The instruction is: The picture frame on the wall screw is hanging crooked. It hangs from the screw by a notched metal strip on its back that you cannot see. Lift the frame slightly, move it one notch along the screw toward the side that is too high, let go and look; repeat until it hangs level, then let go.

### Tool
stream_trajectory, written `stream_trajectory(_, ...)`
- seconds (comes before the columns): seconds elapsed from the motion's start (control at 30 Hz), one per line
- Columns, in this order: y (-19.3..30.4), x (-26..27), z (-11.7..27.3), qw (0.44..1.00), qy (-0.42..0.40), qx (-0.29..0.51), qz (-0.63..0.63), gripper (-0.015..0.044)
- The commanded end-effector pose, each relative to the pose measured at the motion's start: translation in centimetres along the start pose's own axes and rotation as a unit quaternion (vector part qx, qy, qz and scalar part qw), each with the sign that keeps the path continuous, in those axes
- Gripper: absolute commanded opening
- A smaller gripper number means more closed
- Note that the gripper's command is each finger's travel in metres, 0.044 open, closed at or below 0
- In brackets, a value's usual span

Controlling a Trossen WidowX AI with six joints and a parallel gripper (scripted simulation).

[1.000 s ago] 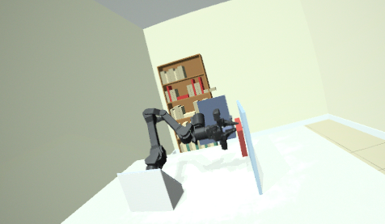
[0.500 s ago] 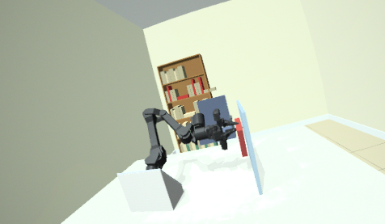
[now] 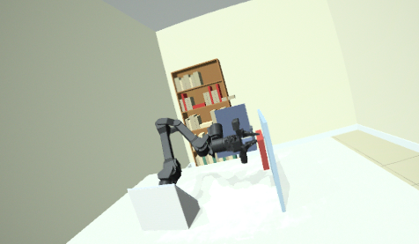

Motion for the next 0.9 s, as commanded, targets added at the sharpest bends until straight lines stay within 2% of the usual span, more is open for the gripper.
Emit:
stream_trajectory(0.0,0.0,0.0,0.0,1.0,0.001,0.0,0.009,0.0)
stream_trajectory(0.27,0.1,0.0,0.0,0.999,0.001,0.0,0.033,0.0)
stream_trajectory(0.6,0.0,0.0,0.0,1.0,0.0,0.0,0.023,0.026)
stream_trajectory(0.73,0.1,0.0,0.1,1.0,0.0,0.0,0.023,0.026)
stream_trajectory(0.87,0.8,0.1,2.7,1.0,-0.001,-0.001,0.005,0.026)
Point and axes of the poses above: the point midway between the two fingers, 35 mm back from their tips, its own z axis back along the fingers, its own x axis across the jaws, y = z × x, the point moved 7 cm from there along z, back along the fingers, and after that the axes turned 10 degrees about -z, right-handed, at the moved point
